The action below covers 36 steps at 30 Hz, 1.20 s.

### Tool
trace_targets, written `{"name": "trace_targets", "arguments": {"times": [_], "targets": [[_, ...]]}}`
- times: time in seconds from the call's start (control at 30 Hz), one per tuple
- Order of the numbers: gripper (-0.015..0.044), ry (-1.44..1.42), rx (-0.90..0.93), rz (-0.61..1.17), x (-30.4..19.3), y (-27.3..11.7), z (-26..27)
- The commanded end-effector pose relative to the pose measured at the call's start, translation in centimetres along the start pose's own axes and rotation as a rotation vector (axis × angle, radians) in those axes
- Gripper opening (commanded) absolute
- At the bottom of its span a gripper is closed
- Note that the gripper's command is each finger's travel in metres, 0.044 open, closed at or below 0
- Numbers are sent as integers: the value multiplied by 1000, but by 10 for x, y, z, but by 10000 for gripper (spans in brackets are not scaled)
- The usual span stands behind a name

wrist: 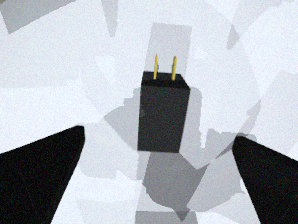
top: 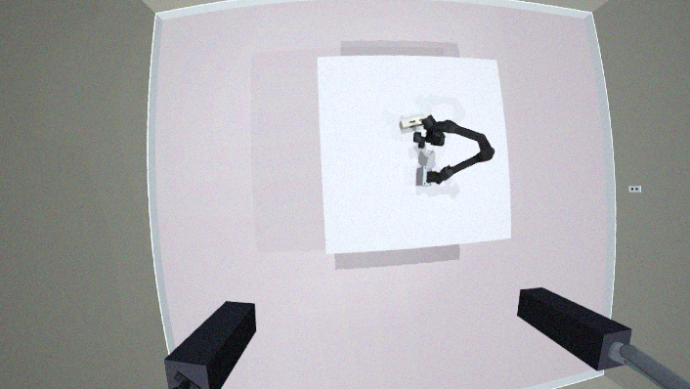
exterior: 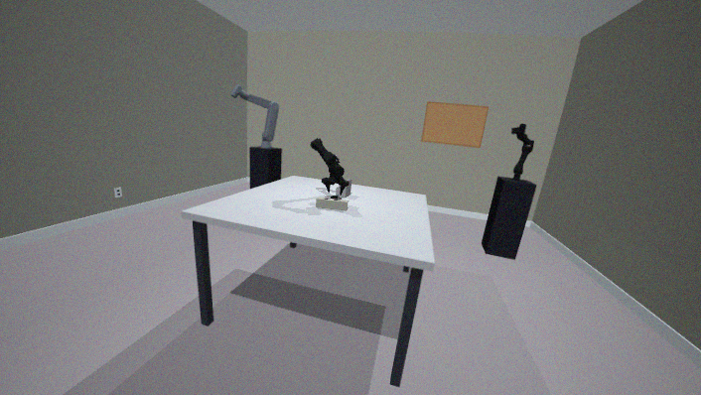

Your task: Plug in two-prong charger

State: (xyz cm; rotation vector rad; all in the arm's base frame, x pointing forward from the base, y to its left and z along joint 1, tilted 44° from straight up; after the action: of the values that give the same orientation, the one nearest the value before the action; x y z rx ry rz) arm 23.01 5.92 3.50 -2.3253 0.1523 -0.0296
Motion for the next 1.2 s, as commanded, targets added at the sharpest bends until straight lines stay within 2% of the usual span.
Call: {"name": "trace_targets", "arguments": {"times": [0.0, 1.03, 1.17], "targets": [[440, -5, -6, 4, 0, 5, 0], [440, -5, -8, 4, 2, 50, -1], [335, 2, -2, -1, 4, 47, -1]]}}
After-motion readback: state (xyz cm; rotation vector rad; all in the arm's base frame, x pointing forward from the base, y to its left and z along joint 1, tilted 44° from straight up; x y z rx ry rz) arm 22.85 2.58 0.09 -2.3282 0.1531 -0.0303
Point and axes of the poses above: the point midway between the two fingers, 35 mm back from their tips, its own y axis out along the fingers, its own z axis across the jaws, x = y × z, the point moved 7 cm from there along -y, back along the fingers, and after that the axes turned 2 degrees about -y, right-handed, at the moved point
